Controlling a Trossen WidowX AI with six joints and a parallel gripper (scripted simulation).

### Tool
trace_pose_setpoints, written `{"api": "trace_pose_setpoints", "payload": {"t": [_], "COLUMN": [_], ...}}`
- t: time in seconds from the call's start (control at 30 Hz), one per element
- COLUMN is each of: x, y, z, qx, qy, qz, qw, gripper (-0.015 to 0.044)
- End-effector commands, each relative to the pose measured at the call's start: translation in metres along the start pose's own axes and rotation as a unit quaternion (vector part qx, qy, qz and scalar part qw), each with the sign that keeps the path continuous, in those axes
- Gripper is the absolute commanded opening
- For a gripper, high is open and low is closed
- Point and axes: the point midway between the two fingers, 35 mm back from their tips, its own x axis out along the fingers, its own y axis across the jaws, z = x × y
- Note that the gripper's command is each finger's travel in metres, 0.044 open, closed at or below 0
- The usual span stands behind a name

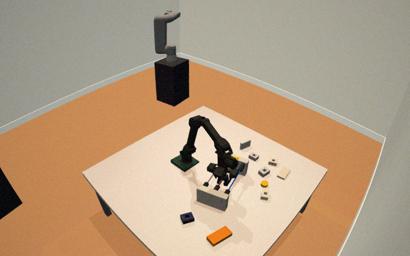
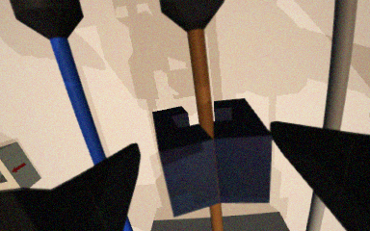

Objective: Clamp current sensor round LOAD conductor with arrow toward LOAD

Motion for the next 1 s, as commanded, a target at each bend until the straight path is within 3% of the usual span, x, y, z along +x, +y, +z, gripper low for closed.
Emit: {"api": "trace_pose_setpoints", "payload": {"t": [0.0, 0.5, 0.6, 0.97], "x": [0.009, 0.024, 0.020, 0.020], "y": [0.000, -0.001, 0.000, 0.000], "z": [-0.002, -0.002, -0.001, -0.001], "qx": [0.002, 0.002, -0.001, -0.001], "qy": [0.004, 0.004, 0.000, 0.000], "qz": [0.000, 0.000, 0.002, 0.002], "qw": [1.000, 1.000, 1.000, 1.000], "gripper": [0.0440, 0.0440, 0.0361, 0.0288]}}
